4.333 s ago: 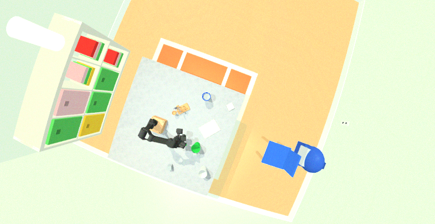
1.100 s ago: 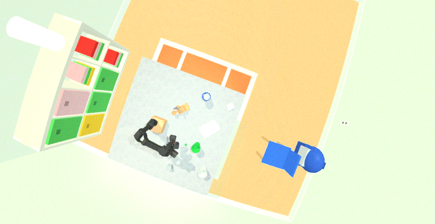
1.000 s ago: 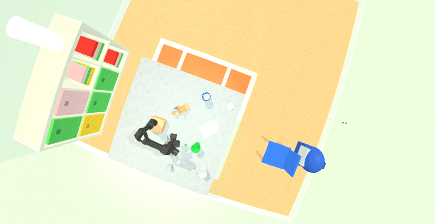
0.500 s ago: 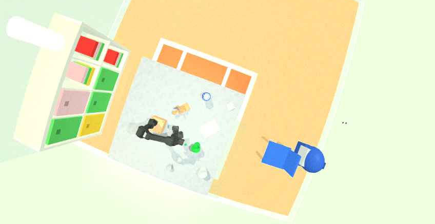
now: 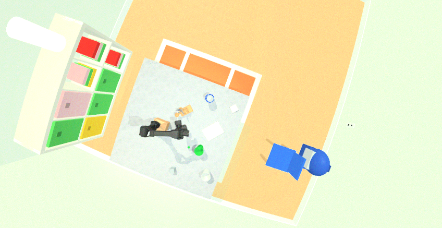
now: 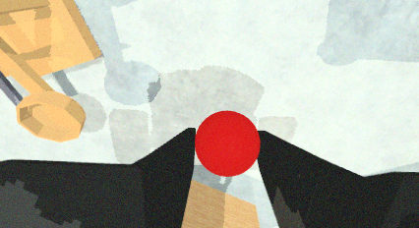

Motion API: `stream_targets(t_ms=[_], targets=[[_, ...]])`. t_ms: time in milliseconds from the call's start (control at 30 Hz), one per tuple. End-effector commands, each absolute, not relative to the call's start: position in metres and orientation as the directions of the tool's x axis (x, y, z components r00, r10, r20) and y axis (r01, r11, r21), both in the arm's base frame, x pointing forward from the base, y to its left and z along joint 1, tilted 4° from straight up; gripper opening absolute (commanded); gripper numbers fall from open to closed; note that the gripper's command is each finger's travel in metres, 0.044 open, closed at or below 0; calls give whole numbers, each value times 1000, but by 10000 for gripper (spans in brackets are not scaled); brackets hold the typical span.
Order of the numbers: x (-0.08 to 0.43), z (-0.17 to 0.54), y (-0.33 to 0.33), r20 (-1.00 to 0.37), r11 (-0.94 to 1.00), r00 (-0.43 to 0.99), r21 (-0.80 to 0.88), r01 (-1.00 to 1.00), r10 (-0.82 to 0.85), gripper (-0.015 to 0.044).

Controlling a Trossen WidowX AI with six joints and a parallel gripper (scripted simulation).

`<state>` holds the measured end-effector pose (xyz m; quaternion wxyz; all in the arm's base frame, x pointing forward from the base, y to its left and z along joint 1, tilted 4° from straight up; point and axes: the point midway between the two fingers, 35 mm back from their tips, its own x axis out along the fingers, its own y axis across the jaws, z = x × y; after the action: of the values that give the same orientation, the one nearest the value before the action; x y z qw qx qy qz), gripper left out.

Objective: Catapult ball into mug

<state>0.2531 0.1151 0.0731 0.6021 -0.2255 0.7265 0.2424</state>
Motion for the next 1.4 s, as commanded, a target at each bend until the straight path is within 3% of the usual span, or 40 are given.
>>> stream_targets(t_ms=[0, 933, 1367], targets=[[240, 72, 129, -980, 758, -190, 84, -646, -53, 0], [139, 66, 204, -954, 537, -208, 62, -841, -216, 0], [135, 49, 206, -953, 532, -207, 61, -845, -219, 0]])
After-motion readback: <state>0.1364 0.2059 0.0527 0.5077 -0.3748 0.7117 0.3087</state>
